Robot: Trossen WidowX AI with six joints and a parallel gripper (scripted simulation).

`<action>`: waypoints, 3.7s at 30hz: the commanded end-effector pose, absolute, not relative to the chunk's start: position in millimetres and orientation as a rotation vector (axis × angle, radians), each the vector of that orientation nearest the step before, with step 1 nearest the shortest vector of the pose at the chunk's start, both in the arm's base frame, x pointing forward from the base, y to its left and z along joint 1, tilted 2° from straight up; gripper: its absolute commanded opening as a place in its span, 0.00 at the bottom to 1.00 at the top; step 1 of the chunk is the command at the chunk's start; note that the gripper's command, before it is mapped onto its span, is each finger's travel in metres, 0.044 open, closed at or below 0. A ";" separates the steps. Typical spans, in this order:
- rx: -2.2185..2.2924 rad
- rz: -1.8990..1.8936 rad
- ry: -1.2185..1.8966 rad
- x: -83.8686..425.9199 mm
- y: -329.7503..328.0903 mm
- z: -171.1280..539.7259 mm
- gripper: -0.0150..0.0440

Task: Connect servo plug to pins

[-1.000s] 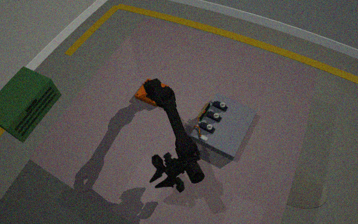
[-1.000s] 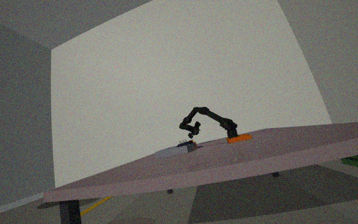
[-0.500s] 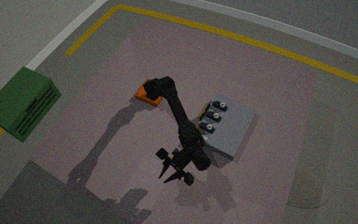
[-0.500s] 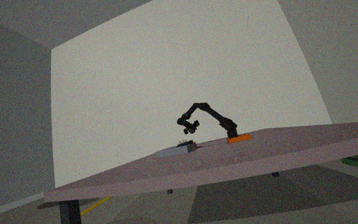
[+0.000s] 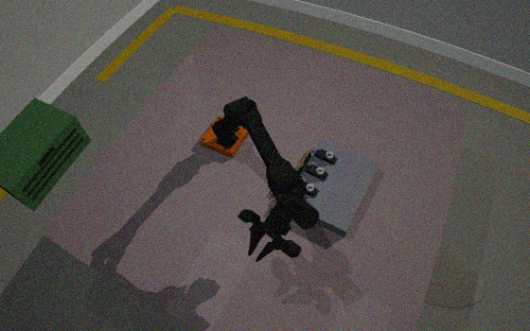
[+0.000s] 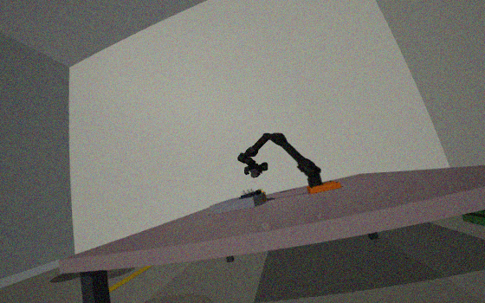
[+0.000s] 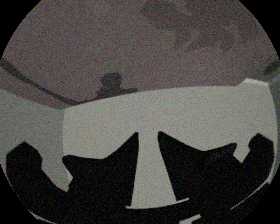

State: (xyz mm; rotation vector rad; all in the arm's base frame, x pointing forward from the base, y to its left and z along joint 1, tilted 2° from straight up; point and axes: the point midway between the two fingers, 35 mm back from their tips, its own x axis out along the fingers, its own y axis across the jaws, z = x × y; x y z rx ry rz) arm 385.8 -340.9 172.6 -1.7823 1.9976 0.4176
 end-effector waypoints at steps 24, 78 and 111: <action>-1.554 -0.110 1.470 406.0 -267.4 217.7 0.45; -0.652 -0.321 0.376 380.0 -96.9 303.5 0.45; -0.002 -0.002 -0.057 316.0 -0.6 329.6 0.45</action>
